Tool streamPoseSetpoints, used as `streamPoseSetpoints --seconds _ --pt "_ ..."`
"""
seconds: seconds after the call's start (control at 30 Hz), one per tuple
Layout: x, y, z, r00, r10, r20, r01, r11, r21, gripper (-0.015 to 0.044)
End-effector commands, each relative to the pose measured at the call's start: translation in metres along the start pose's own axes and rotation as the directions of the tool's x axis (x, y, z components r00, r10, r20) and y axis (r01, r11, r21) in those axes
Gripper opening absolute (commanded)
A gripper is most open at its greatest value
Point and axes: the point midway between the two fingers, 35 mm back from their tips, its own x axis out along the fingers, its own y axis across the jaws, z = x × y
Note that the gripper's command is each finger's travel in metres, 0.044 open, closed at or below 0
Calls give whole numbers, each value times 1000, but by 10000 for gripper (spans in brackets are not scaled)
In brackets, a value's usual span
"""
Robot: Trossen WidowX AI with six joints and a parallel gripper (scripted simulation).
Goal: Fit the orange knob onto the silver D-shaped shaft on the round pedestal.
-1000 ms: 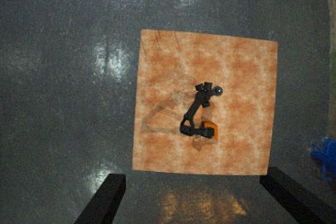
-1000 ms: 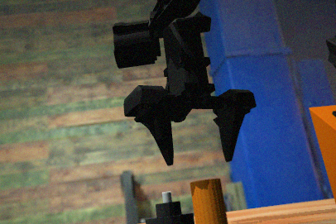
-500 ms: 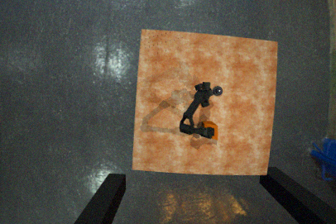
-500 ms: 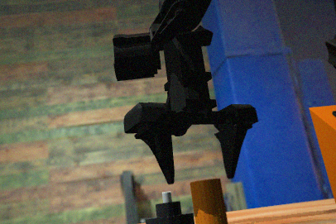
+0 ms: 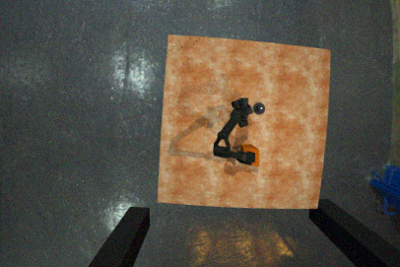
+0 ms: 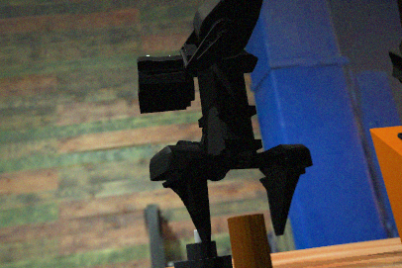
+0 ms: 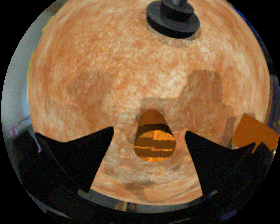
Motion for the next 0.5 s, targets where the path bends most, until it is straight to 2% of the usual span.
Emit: streamPoseSetpoints --seconds 0.0,0.47 --pt "8 -3 -1 1000 -2 -5 2 1000 7 440" --pt "28 -4 -2 1000 -1 -9 1 1000 8 440"
